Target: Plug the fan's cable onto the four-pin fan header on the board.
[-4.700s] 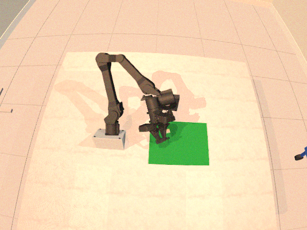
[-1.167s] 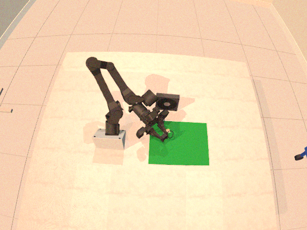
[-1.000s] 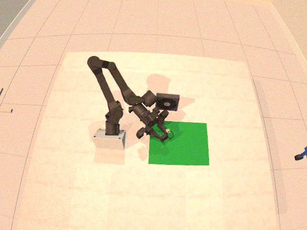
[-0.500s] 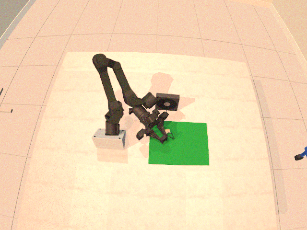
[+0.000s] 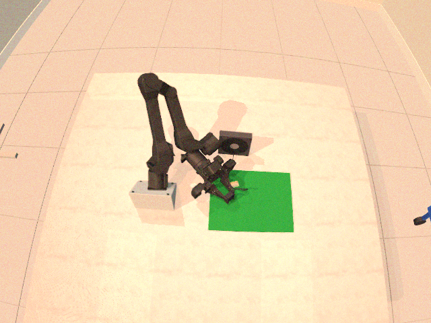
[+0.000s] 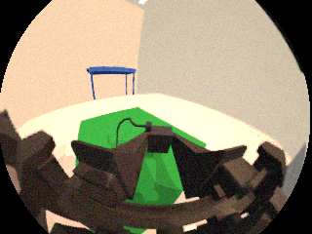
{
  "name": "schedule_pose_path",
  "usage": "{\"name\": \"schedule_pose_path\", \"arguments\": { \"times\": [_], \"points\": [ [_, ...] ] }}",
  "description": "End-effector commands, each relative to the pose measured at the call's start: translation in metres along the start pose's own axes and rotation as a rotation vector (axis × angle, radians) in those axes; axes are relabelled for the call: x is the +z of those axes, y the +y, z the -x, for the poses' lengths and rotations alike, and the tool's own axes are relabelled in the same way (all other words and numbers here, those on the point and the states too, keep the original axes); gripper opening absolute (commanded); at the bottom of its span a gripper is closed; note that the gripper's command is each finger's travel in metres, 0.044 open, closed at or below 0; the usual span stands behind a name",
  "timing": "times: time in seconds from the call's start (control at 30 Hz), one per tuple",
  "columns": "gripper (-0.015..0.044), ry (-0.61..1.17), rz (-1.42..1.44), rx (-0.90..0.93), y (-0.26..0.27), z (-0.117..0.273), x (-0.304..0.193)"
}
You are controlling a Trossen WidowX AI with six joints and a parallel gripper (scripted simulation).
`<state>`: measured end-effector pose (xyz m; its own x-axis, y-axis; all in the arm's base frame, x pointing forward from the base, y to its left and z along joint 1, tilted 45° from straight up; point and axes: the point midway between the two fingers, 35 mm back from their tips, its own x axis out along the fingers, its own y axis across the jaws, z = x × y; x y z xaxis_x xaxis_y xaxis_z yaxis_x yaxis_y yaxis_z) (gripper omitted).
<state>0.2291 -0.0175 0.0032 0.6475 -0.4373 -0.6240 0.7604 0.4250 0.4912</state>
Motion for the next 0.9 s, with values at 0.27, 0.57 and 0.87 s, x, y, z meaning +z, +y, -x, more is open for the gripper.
{"name": "schedule_pose_path", "arguments": {
  "times": [0.27,0.57,0.87],
  "points": [
    [0.0,-0.007,-0.005,0.001,0.001,-0.002,-0.009],
    [0.0,-0.007,-0.005,0.001,0.001,-0.004,-0.018],
    [0.0,0.0,0.0,-0.001,0.0,-0.003,-0.016]
  ]
}}
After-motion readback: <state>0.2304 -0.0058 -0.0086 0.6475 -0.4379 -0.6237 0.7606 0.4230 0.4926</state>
